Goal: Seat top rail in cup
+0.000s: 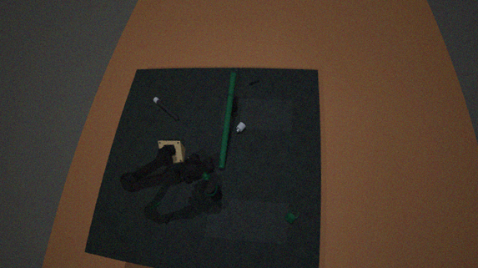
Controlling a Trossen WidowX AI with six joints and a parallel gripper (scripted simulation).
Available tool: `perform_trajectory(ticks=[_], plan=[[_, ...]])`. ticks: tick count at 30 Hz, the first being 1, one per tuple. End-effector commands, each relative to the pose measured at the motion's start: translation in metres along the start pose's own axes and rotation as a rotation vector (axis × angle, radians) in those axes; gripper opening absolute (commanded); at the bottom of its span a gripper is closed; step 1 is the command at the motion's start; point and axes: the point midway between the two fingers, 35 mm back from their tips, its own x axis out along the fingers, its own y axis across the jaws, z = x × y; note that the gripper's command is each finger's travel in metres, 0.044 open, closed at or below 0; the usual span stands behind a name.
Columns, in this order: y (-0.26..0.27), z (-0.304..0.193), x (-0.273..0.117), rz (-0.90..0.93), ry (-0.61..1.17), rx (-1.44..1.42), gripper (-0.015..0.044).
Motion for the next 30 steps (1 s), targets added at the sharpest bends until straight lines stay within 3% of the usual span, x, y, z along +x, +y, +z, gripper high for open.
perform_trajectory(ticks=[1,5,8,30], plan=[[0.0,0.001,0.001,-0.001,-0.004,-0.006,0.0125],[0.0,0.001,0.001,-0.001,-0.004,-0.006,0.0079],[-0.002,0.001,0.002,-0.001,0.007,0.013,0.0],[-0.016,-0.001,0.01,-0.002,0.098,0.172,0.0]])
